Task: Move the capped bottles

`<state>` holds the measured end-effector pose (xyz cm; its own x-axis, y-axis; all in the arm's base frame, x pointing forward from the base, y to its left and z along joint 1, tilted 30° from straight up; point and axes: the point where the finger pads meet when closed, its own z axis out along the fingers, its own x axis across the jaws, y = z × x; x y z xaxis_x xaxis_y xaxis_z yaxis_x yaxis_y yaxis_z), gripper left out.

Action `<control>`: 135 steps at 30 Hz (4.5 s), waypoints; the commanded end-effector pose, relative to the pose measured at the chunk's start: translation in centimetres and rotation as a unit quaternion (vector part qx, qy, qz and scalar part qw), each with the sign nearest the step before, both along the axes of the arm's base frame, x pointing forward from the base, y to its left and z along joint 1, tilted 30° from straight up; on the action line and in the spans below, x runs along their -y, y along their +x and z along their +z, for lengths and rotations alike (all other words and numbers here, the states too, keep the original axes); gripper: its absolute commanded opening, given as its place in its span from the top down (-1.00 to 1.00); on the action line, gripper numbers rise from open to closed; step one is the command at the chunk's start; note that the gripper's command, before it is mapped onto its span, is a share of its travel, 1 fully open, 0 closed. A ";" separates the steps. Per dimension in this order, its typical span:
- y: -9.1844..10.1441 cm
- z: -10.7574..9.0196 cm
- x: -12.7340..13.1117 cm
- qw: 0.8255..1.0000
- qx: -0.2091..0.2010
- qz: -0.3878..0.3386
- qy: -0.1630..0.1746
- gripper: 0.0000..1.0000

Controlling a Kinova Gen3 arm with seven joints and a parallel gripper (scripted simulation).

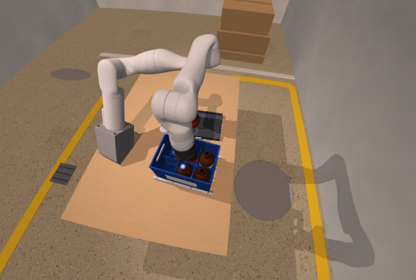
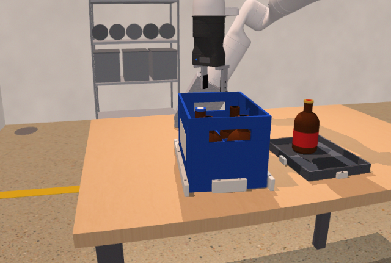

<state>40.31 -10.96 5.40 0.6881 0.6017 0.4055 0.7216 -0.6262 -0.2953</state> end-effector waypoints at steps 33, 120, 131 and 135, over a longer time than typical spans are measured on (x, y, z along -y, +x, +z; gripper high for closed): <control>0.0 -2.0 2.6 1.000 -0.003 -0.006 -0.001 -1.00; 0.7 -8.3 -1.1 1.000 -0.002 -0.007 -0.001 1.00; 0.7 -8.3 -1.1 1.000 -0.002 -0.007 -0.001 1.00; 0.7 -8.3 -1.1 1.000 -0.003 -0.007 -0.001 1.00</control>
